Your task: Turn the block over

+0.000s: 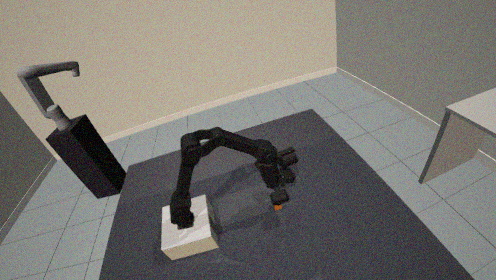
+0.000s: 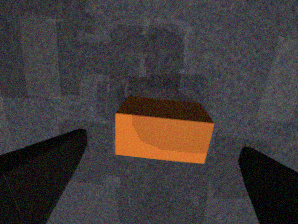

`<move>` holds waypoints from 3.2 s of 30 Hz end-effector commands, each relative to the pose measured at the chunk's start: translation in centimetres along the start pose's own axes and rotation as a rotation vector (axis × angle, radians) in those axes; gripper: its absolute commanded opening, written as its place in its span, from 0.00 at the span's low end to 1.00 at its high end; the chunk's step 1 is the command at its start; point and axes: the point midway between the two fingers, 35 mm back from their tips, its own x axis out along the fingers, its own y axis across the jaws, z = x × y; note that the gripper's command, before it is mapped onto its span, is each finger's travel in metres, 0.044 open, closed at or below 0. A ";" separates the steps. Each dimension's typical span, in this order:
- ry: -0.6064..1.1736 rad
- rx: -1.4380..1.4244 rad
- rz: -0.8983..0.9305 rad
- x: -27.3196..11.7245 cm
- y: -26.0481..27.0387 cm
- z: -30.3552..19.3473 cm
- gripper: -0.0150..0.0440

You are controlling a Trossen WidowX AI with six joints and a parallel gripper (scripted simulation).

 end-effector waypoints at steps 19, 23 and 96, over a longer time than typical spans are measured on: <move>0.012 -0.004 0.002 2.9 0.0 -0.4 0.78; 0.012 -0.004 0.002 2.9 0.0 -0.4 0.70; -0.573 -0.004 0.005 1.8 0.1 -0.6 0.25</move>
